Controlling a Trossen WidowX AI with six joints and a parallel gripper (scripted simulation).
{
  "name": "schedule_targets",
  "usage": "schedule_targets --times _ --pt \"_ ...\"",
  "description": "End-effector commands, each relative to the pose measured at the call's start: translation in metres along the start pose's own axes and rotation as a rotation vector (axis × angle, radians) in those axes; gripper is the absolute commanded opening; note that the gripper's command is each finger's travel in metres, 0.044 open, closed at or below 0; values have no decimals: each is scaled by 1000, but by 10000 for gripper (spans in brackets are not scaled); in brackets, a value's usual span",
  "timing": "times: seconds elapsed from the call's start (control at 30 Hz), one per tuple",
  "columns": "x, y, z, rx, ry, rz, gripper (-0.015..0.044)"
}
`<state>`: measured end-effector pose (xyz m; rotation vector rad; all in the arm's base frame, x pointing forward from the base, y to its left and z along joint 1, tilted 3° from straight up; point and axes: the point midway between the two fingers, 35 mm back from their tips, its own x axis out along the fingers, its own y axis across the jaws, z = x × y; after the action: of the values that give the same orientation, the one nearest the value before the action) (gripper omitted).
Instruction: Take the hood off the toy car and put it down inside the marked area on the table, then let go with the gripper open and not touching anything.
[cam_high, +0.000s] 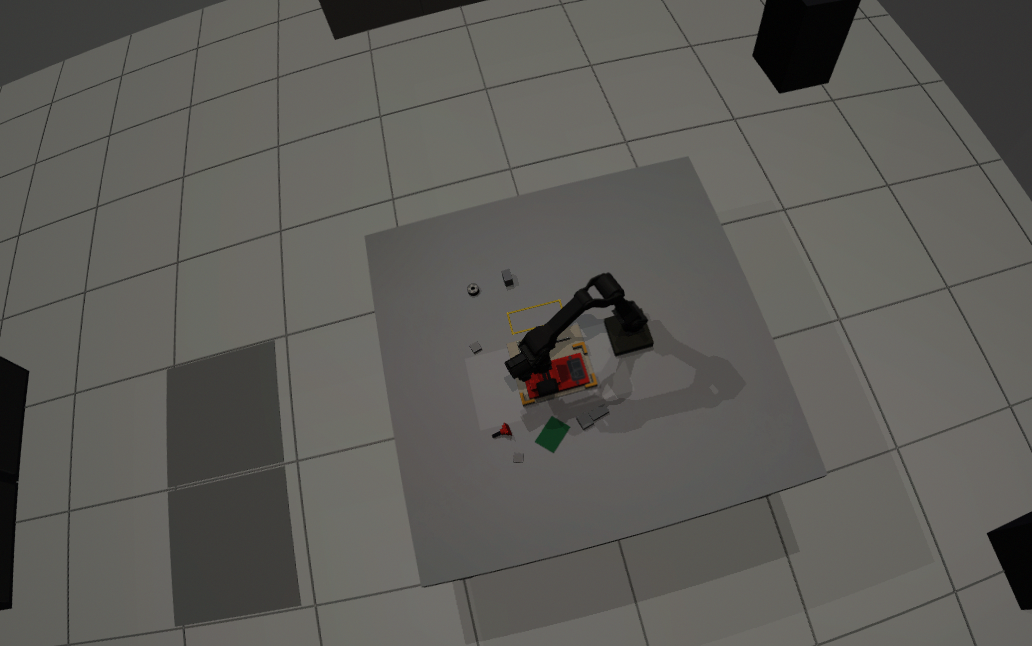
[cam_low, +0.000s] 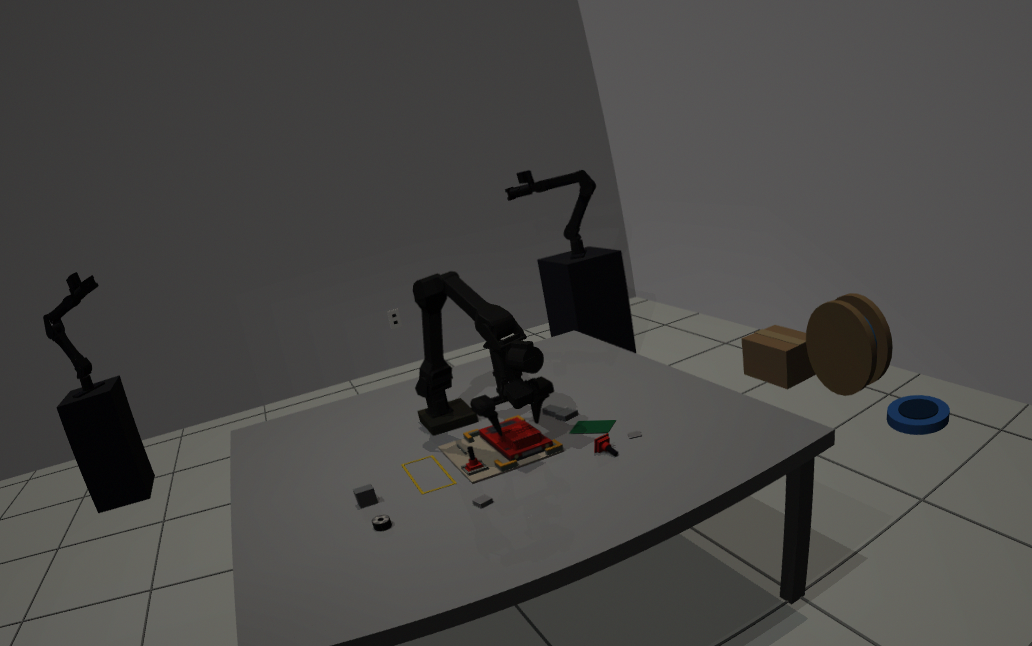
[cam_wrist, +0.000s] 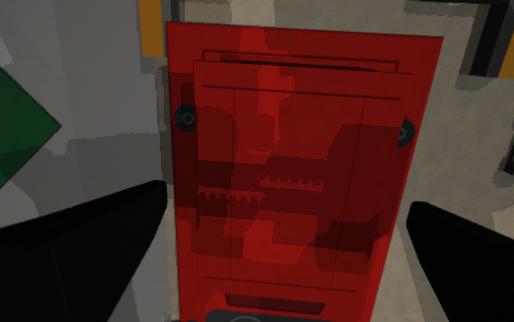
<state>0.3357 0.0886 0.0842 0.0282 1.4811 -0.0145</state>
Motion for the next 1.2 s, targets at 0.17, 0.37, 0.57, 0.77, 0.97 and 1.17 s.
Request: schedule_targets --times 0.17,0.37,0.57,0.77,0.97,1.17 --pt "6 -1 -1 -2 4 -5 440" --pt "9 -1 -1 -2 4 -5 440" --pt "12 -1 -1 -2 4 -5 440" --pt "15 -1 -1 -2 4 -5 440" --pt "18 -1 -1 -2 4 -5 440" --pt "21 -1 -1 -2 4 -5 440"
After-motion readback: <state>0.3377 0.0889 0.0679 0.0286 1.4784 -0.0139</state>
